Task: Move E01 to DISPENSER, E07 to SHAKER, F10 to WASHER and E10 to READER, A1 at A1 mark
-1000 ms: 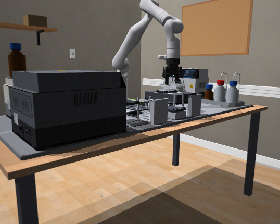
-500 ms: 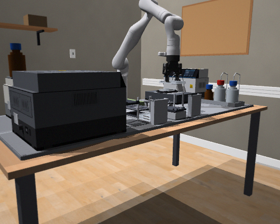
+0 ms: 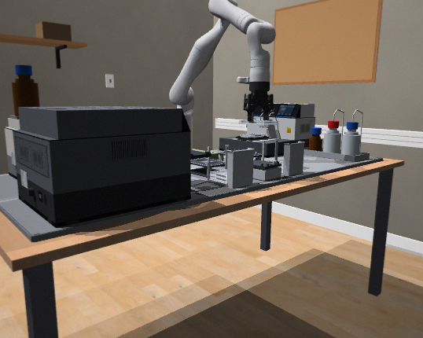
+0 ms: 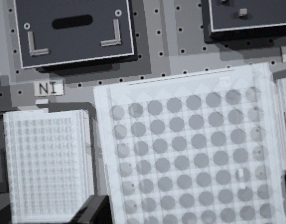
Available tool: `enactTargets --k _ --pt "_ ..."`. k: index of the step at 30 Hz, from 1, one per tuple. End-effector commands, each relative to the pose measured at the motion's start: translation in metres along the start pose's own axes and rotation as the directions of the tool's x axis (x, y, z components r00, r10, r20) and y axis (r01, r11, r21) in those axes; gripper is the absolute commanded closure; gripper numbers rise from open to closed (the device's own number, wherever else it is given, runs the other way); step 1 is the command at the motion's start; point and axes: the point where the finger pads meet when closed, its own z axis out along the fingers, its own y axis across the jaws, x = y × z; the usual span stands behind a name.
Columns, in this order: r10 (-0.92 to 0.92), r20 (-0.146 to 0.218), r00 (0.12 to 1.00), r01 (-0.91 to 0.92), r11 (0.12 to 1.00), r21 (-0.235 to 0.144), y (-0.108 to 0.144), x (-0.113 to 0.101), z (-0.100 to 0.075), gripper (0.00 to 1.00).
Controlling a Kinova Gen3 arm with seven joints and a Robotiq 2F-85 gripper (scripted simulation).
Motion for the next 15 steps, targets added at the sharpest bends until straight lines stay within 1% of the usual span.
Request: enactTargets --k 1,9,11,15 --pt "0.000 0.002 1.000 0.000 1.000 0.000 -0.008 0.002 -0.001 0.06" --pt "0.000 0.002 1.000 0.000 1.000 0.000 -0.034 0.009 -0.001 0.06" --pt "0.000 0.002 1.000 0.000 1.000 0.000 -0.034 0.009 -0.001 0.06" --pt "0.000 0.002 1.000 0.000 1.000 0.000 -0.047 0.013 -0.001 0.06"
